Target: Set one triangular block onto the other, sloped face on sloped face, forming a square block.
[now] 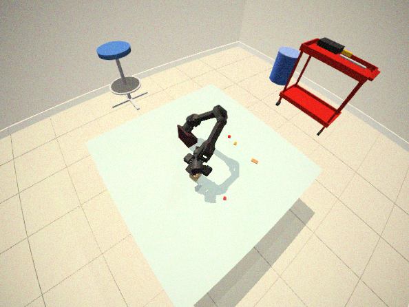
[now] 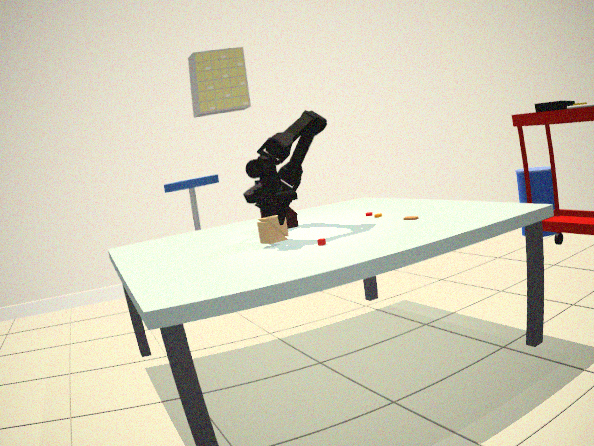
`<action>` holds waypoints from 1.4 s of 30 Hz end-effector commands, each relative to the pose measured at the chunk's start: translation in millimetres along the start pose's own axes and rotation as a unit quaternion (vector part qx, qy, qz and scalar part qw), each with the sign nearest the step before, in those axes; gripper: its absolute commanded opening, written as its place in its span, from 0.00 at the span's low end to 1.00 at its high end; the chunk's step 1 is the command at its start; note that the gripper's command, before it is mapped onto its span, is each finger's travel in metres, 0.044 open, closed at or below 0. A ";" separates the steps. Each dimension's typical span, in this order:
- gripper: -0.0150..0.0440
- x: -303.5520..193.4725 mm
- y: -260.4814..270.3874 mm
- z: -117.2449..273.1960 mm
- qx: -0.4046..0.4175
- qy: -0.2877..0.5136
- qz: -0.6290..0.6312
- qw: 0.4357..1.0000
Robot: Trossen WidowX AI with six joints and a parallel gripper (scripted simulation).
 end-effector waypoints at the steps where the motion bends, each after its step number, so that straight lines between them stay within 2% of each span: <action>1: 0.25 1.0 0.2 -3.3 0.002 0.001 -0.002 1.000; 42: 0.25 1.7 -0.2 -7.0 -0.003 0.001 -0.005 1.000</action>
Point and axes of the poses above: the point midway between the two fingers, 35 mm back from their tips, its own z axis back along the fingers, its own y axis across the jaws, x = y × z, the point moved 7 cm from there along z, back along the fingers, and after that the axes turned 8 degrees about -z, right-handed, at the moved point
